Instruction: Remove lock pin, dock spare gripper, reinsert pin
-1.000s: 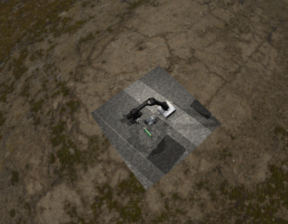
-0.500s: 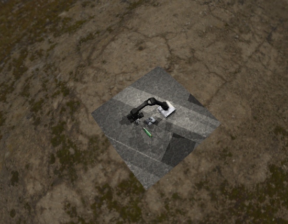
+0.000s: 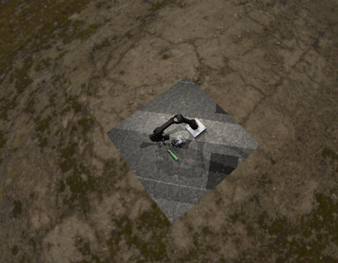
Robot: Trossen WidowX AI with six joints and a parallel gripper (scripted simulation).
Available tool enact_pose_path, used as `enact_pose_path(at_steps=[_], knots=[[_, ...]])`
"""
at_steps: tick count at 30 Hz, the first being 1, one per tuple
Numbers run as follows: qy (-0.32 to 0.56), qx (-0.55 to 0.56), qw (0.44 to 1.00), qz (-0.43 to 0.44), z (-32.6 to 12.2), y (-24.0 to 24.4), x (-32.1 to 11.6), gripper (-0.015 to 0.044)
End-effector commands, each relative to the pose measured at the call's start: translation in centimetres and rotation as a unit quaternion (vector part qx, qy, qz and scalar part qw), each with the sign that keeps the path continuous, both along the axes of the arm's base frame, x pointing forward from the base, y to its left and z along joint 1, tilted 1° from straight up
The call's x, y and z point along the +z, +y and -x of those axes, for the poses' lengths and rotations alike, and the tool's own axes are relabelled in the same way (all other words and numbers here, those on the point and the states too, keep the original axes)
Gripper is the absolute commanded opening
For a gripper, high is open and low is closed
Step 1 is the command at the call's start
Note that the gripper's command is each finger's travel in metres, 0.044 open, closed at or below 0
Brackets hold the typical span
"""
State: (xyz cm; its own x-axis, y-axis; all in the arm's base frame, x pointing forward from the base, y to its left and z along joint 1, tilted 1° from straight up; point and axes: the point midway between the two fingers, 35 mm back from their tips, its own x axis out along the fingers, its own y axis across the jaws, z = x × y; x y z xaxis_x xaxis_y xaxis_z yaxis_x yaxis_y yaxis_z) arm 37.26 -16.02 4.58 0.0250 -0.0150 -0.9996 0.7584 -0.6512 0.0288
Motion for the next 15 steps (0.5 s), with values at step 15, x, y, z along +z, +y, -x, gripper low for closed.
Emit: enact_pose_path(at_steps=[15], knots=[[-0.01,-0.219,0.976,-0.004,0.22,0.31,0.5,0.0]])
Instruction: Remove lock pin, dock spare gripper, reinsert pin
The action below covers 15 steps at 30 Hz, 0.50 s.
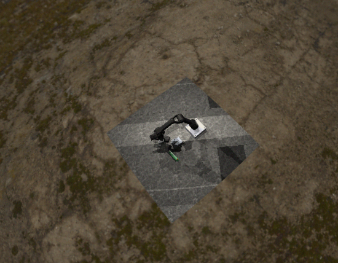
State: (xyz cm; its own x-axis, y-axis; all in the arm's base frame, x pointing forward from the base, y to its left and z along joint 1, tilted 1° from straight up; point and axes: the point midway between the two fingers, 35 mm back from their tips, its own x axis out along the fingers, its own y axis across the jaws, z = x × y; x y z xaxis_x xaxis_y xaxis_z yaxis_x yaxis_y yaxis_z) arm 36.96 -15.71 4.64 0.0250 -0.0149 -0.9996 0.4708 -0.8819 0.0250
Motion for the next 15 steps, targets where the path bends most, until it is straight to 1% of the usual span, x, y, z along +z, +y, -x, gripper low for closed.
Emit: enact_pose_path(at_steps=[1,15], knots=[[-0.007,-0.048,0.999,0.002,-0.06,0.02,0.44,0.0],[-0.01,-0.219,0.976,-0.004,0.22,0.3,0.5,0.0]])
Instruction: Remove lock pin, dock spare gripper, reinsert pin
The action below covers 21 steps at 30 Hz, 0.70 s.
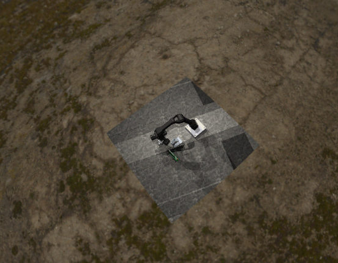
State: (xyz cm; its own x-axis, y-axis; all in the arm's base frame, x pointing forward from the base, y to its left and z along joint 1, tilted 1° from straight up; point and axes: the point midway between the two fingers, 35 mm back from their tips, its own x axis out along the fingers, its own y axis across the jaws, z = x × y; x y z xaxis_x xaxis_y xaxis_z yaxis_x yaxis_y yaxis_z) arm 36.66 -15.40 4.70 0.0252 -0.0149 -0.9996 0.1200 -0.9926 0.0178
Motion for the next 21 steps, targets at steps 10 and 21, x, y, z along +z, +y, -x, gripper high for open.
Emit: enact_pose_path(at_steps=[10,21], knots=[[-0.009,-0.158,0.987,-0.001,0.11,0.19,0.48,0.0],[-0.011,-0.237,0.971,-0.004,0.25,0.32,0.5,0.0]])
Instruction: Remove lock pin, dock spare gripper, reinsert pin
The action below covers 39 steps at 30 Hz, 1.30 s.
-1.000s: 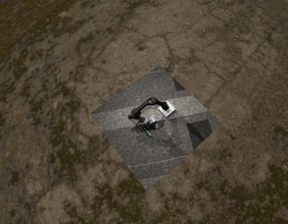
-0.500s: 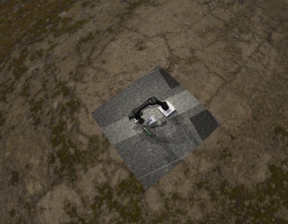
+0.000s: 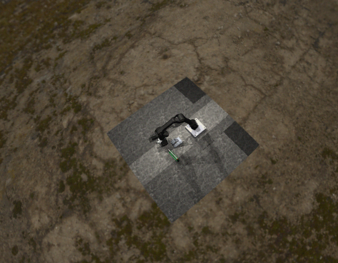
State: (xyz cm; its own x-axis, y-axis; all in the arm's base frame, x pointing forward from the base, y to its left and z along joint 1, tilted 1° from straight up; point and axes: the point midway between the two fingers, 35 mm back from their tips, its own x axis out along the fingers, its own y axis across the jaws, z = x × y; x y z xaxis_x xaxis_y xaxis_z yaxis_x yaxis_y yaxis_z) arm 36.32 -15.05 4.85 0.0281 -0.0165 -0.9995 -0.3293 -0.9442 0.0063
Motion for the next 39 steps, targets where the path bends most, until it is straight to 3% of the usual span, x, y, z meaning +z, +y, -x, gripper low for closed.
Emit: enact_pose_path(at_steps=[1,24,39], knots=[[-0.005,-0.011,1.0,0.002,-0.1,0.0,0.3,0.0],[-0.005,-0.011,1.0,0.002,-0.2,-0.1,-4.4,0.0],[-0.004,-0.008,1.0,0.001,-0.1,-0.1,-4.2,0.0394]])
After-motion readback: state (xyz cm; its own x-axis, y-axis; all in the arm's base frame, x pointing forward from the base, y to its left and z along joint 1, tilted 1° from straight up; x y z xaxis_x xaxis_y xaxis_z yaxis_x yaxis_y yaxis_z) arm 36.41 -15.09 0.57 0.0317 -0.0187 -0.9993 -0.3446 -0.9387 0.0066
